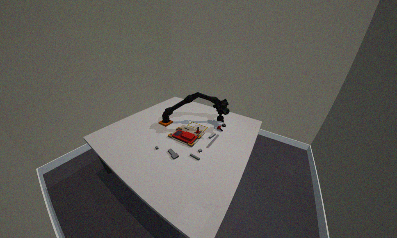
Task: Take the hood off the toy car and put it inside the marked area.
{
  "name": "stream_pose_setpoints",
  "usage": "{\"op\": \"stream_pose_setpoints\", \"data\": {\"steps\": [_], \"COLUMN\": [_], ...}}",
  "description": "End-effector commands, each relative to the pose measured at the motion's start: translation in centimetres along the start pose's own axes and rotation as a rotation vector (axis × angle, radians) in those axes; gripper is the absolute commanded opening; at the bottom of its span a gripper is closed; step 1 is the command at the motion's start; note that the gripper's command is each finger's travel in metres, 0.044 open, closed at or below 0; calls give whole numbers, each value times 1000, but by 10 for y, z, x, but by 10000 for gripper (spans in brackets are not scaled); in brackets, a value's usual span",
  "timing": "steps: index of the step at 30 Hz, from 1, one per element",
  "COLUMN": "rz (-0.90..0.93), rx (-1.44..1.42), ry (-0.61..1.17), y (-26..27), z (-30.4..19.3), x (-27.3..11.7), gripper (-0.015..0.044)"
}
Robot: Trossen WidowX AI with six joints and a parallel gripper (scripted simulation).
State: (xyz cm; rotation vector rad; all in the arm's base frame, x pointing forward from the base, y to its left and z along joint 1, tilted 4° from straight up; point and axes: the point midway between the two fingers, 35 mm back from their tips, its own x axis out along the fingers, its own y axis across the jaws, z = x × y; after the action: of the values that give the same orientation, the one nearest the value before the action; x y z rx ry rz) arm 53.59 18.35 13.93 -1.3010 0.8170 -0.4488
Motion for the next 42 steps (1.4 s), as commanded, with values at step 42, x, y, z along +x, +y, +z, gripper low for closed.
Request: {"op": "stream_pose_setpoints", "data": {"steps": [42], "rz": [1255], "rx": [616], "ry": [524], "y": [-18], "z": [-341], "x": [101], "gripper": [440]}}
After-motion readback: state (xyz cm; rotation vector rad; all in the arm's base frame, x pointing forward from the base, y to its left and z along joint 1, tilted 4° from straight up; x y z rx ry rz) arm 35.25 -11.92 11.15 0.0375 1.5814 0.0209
